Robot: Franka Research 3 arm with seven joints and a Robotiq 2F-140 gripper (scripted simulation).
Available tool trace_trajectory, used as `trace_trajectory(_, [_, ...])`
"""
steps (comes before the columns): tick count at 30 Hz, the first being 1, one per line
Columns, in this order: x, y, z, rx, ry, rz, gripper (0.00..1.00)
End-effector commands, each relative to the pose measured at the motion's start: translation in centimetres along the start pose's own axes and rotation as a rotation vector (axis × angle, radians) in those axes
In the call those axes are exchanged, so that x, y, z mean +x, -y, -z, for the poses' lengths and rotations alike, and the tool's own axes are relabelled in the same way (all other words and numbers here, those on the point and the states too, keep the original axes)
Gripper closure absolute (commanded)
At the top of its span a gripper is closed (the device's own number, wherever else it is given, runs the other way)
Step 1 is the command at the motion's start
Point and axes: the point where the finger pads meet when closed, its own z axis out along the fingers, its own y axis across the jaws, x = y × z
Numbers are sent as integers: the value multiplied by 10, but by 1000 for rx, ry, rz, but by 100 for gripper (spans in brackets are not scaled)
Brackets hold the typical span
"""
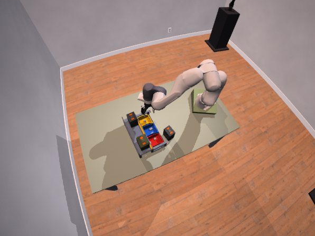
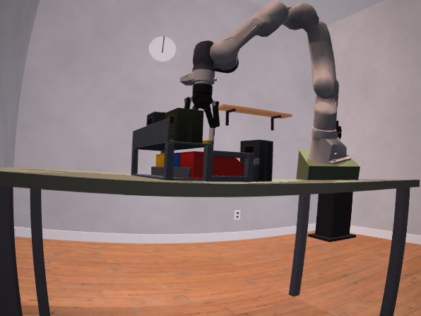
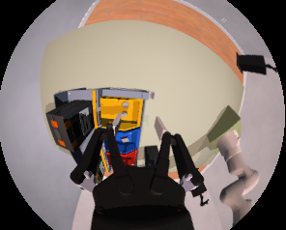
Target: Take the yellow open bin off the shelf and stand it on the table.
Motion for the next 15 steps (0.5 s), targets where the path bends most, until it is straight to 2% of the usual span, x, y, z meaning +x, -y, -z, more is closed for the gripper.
trace_trajectory(1, [-3, -1, 0, -1, 1, -1, 43])
trace_trajectory(15, [-7, -4, 0, -4, 2, -2, 43])
